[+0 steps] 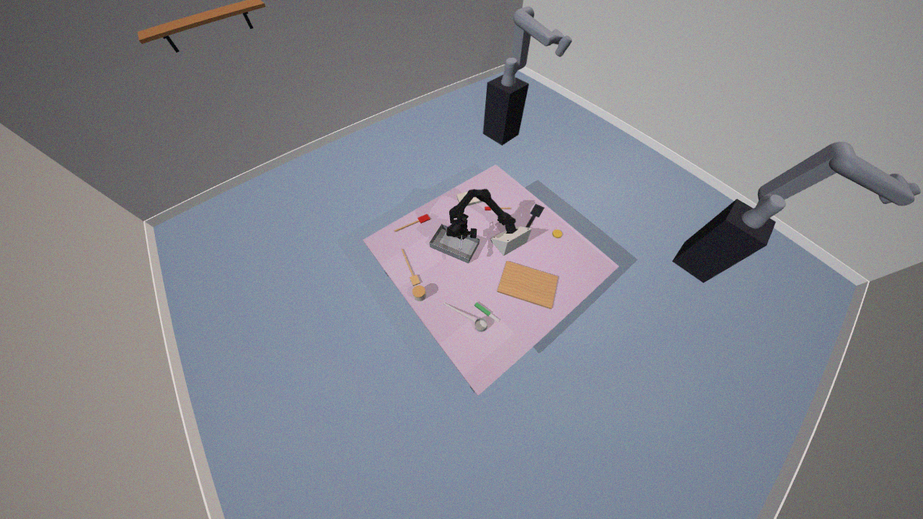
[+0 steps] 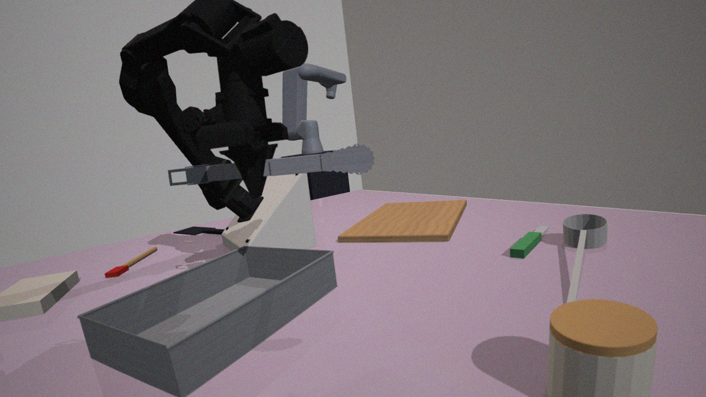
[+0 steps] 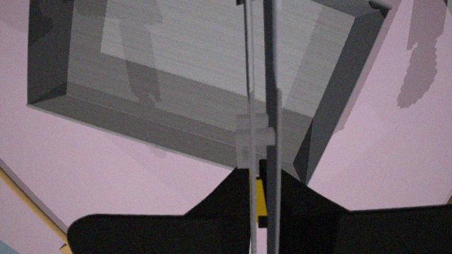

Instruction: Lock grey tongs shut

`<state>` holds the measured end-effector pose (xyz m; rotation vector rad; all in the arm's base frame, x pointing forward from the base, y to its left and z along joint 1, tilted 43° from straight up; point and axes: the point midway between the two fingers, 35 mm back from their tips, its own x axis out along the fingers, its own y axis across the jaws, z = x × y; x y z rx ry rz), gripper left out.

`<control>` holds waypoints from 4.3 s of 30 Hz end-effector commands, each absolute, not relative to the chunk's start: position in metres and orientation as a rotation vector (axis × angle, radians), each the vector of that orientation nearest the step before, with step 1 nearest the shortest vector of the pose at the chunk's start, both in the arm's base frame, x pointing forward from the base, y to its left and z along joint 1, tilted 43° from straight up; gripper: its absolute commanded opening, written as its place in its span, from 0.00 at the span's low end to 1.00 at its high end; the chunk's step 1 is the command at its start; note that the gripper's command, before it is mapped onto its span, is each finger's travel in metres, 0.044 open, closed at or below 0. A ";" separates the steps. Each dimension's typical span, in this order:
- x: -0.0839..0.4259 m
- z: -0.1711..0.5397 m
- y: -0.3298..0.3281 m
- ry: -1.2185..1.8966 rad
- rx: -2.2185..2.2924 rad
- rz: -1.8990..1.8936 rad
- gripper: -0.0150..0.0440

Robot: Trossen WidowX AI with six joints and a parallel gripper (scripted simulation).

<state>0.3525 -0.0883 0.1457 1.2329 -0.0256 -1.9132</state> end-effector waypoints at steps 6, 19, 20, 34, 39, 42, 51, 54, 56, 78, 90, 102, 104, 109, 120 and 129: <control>0.378 0.105 -0.039 0.173 1.121 -1.856 0.00; 0.392 0.041 0.033 0.422 0.931 -1.770 0.00; 0.392 0.036 0.039 0.441 0.915 -1.762 0.00; 0.384 -0.019 0.096 0.607 0.749 -1.685 0.00; 0.379 -0.028 0.112 0.657 0.716 -1.657 0.00; 0.371 -0.038 0.131 0.713 0.662 -1.613 0.00; 0.336 -0.075 0.194 0.895 0.511 -1.495 0.00; 0.321 -0.087 0.212 0.946 0.459 -1.454 0.00; 0.312 -0.094 0.224 0.980 0.426 -1.431 0.00; 0.216 -0.152 0.298 1.225 0.138 -1.233 0.00; 0.218 -0.164 0.287 1.479 0.275 -1.312 0.00; 0.221 -0.168 0.277 1.800 0.508 -1.325 0.00; 0.222 -0.168 0.276 1.851 0.554 -1.318 0.00; 0.226 -0.165 0.273 1.975 0.677 -1.288 0.00; 0.236 -0.152 0.264 2.211 0.978 -1.152 0.00; 0.236 -0.151 0.264 2.223 0.997 -1.141 0.00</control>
